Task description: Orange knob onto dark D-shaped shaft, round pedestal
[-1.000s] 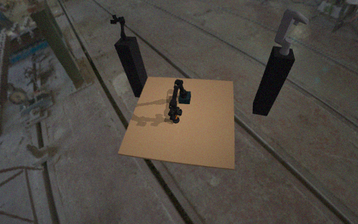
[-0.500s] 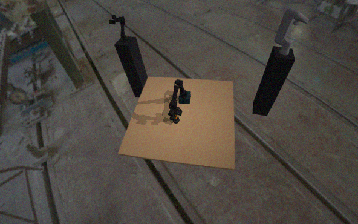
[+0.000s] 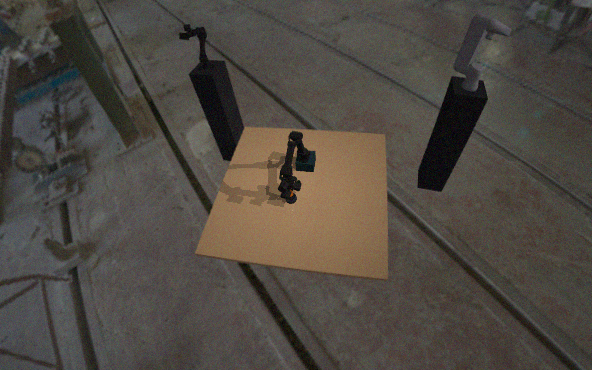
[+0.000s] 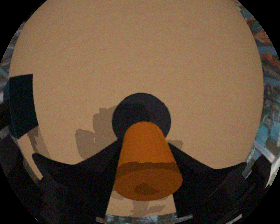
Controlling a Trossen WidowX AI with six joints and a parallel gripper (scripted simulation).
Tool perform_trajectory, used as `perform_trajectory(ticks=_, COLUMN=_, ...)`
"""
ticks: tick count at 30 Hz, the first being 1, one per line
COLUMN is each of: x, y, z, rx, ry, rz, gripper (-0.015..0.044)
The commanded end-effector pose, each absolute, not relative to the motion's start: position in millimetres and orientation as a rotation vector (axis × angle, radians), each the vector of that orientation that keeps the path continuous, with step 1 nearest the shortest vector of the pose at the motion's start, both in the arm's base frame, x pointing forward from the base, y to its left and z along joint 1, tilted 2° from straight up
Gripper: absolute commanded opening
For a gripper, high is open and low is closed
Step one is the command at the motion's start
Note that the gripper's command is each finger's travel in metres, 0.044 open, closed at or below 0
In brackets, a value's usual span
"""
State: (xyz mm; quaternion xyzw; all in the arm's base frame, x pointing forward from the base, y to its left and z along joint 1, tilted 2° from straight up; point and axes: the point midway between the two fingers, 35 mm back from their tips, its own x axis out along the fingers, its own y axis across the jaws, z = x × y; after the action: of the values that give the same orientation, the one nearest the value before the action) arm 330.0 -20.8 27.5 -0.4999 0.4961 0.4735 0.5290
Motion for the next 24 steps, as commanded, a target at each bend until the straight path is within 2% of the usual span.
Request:
perform_trajectory(ticks=1, x=330.9, y=-20.3, z=27.5, rx=-1.198, ry=1.177, rz=1.134, gripper=0.0000)
perform_trajectory(ticks=24, x=330.5, y=-20.2, z=27.2, rx=-1.238, ry=1.153, rz=1.171, gripper=0.0000)
